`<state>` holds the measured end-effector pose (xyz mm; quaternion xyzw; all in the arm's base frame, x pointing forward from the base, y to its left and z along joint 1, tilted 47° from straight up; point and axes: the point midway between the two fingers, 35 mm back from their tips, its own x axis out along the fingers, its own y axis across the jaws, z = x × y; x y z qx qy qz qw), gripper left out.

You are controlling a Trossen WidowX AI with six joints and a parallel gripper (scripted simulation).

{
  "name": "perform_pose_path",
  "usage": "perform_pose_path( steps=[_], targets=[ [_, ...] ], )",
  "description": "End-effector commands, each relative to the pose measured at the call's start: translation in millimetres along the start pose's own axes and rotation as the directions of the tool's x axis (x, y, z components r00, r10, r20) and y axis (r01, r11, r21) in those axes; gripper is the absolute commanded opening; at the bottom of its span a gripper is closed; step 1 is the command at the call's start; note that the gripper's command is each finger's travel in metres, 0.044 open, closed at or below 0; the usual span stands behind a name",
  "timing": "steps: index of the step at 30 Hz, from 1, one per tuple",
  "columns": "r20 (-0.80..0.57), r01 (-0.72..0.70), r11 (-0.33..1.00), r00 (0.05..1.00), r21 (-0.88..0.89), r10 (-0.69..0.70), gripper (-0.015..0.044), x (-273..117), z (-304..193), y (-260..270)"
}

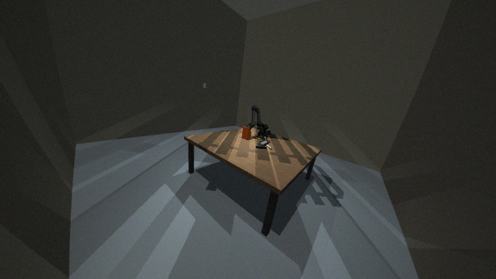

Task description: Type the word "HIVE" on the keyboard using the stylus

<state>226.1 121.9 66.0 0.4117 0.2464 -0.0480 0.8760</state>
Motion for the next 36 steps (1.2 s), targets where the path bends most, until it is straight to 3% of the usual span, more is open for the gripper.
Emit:
perform_pose_path(
  steps=[1,13,24,32,36],
  targets=[
    [0.000,-0.004,1.000,1.000,-0.001,0.004,0.0081,-2.5,6.8,1.3],
    [0.002,0.012,1.000,1.000,0.008,-0.012,0.0070,-8.3,20.9,-0.5],
    [-0.029,0.269,0.957,0.963,0.105,-0.268,0.0000,-7.5,29.3,-14.8],
    [-0.038,0.445,0.878,0.895,0.175,-0.445,0.0000,-15.1,39.3,-24.7],
    [-0.039,0.458,0.870,0.887,0.181,-0.459,0.0000,-16.0,40.3,-25.5]
  ],
)
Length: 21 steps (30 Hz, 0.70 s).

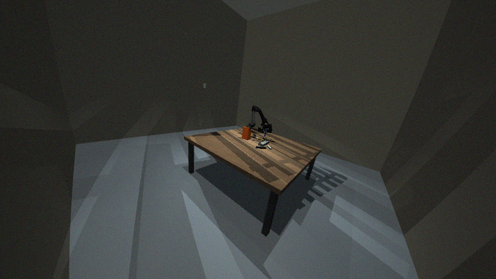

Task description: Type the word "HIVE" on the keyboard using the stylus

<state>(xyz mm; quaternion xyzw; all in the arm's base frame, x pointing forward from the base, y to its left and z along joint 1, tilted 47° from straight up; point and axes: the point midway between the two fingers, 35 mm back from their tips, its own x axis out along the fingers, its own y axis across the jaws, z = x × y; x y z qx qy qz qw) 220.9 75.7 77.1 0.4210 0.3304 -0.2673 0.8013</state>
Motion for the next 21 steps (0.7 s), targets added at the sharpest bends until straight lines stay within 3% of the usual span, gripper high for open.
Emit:
perform_pose_path(
  steps=[1,21],
  targets=[
    [0.009,0.018,1.000,1.000,0.011,-0.018,0.0000,-0.1,2.1,-1.3],
    [0.008,0.018,1.000,1.000,0.011,-0.018,0.0000,9.8,-23.5,-2.2]
  ],
)
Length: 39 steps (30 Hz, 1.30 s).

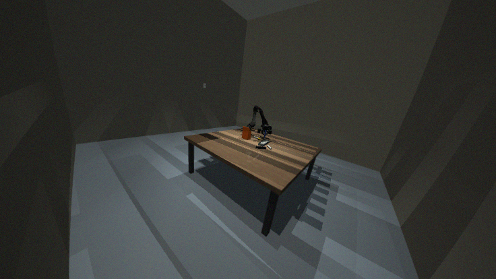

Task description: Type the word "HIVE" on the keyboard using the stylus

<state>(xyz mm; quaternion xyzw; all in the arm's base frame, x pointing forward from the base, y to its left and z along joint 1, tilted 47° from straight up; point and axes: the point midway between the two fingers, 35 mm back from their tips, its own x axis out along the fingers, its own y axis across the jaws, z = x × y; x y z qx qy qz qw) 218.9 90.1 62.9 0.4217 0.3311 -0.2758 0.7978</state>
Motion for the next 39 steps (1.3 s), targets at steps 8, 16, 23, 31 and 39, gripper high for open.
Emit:
perform_pose_path(
  steps=[8,16,23,31,39],
  targets=[
    [0.004,0.003,1.000,1.000,0.002,-0.003,0.0081,6.2,-14.2,-0.6],
    [0.004,0.004,1.000,1.000,0.002,-0.004,0.0081,7.1,-16.6,-0.5],
    [0.004,0.004,1.000,1.000,0.002,-0.004,0.0081,9.6,-23.0,-0.6],
    [0.004,0.004,1.000,1.000,0.002,-0.004,0.0081,11.1,-26.7,-0.7],
    [0.004,0.004,1.000,1.000,0.002,-0.004,0.0081,12.2,-29.6,-0.8]
  ],
)
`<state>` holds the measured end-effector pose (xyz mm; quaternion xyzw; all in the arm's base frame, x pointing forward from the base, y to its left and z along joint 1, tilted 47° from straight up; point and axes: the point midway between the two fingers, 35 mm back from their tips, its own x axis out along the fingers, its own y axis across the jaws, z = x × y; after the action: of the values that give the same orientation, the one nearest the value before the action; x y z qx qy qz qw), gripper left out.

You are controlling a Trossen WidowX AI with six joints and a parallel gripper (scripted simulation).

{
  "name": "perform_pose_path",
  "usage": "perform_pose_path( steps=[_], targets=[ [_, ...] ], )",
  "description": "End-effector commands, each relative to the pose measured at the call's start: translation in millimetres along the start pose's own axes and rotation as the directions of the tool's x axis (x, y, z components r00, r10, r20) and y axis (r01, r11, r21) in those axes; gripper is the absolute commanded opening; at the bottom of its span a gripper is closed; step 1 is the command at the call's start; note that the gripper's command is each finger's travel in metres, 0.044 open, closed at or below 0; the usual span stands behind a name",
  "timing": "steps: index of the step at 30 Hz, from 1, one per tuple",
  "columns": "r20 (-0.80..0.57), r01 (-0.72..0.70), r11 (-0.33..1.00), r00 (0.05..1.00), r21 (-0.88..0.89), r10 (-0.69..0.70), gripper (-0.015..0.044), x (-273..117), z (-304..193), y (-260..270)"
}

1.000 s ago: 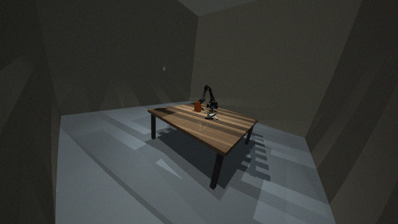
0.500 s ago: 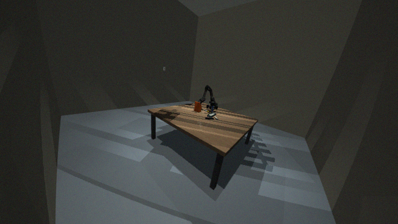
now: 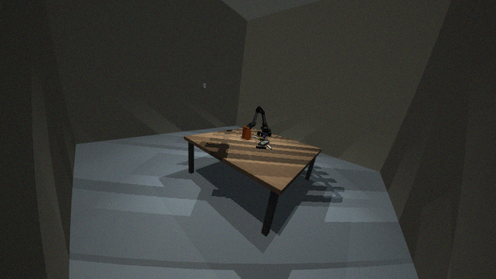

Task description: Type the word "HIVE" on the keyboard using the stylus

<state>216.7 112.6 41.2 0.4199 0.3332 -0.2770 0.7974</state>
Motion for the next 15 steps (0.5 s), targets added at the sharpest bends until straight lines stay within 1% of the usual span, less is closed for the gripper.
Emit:
perform_pose_path(
  steps=[1,15],
  targets=[
    [0.005,-0.001,1.000,1.000,0.005,0.001,0.0081,0.9,-0.9,0.3],
    [0.005,-0.001,1.000,1.000,0.005,0.001,0.0081,-1.9,6.4,1.1]
  ],
)
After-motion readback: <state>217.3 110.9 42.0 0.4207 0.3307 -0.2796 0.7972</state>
